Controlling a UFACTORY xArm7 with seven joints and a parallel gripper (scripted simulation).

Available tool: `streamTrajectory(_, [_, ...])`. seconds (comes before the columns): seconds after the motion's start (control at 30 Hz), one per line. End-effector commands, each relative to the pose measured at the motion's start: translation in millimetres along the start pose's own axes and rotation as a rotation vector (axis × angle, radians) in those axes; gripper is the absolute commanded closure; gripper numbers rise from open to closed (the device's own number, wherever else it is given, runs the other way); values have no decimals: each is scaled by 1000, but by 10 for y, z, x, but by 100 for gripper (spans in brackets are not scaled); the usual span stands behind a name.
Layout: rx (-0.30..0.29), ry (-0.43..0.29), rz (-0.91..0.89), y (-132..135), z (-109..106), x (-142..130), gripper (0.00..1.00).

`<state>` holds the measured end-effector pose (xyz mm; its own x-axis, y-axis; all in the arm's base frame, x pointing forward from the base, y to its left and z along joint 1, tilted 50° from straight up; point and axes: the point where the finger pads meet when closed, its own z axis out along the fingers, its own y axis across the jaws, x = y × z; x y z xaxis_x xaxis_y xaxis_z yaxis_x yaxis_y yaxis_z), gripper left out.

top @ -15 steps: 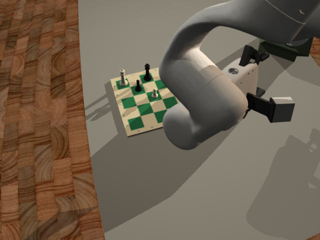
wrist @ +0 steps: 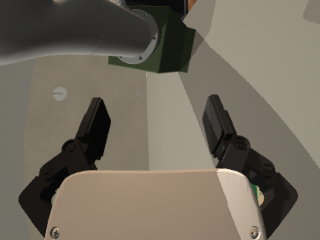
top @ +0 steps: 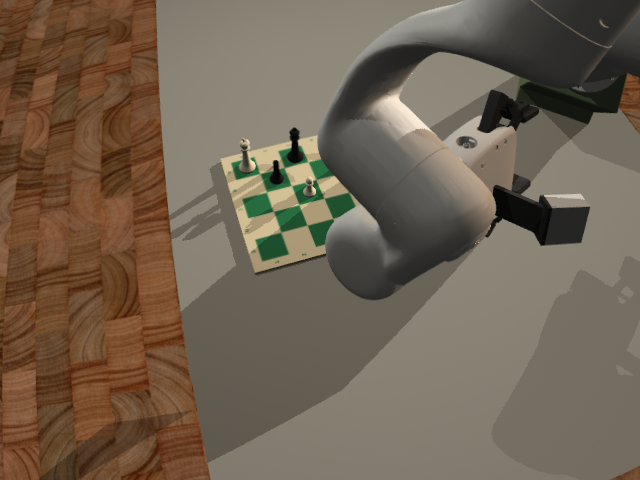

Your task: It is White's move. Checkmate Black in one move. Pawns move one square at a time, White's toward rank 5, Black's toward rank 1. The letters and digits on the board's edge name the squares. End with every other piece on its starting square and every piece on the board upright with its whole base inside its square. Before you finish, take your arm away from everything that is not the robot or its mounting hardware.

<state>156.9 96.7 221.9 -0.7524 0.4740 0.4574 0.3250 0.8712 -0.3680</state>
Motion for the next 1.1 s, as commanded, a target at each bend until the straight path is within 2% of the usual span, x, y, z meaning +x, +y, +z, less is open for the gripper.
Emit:
streamTrajectory(0.0, [-2,0,0,-1,-7,-1,0])
streamTrajectory(0.2, [24,-33,-43,9,-58,-65,0])
streamTrajectory(0.3, [93,-110,-149,44,-194,-211,0])
streamTrajectory(0.37, [173,-181,-258,97,-345,-347,0])
streamTrajectory(0.4, [173,-181,-258,97,-345,-347,0])
streamTrajectory(0.43, [223,-220,-323,137,-439,-420,0])
streamTrajectory(0.47, [223,-220,-323,137,-439,-420,0])
streamTrajectory(0.5, [281,-259,-392,188,-544,-492,0])
streamTrajectory(0.6, [281,-259,-392,188,-544,-492,0])
streamTrajectory(0.67, [415,-331,-541,326,-779,-622,0])
streamTrajectory(0.73, [415,-331,-541,326,-779,-622,0])
streamTrajectory(0.77, [490,-363,-617,413,-904,-674,0])
streamTrajectory(0.8, [490,-363,-617,413,-904,-674,0])
streamTrajectory(0.83, [567,-390,-692,510,-1030,-716,0])
streamTrajectory(0.87, [567,-390,-692,510,-1030,-716,0])
streamTrajectory(0.9, [647,-412,-765,616,-1154,-746,0])
streamTrajectory(0.93, [647,-412,-765,616,-1154,-746,0])
streamTrajectory(0.97, [726,-430,-833,728,-1271,-764,0])
streamTrajectory(1.0, [726,-430,-833,728,-1271,-764,0])
streamTrajectory(1.03, [803,-442,-896,843,-1379,-771,0])
streamTrajectory(1.07, [803,-442,-896,843,-1379,-771,0])
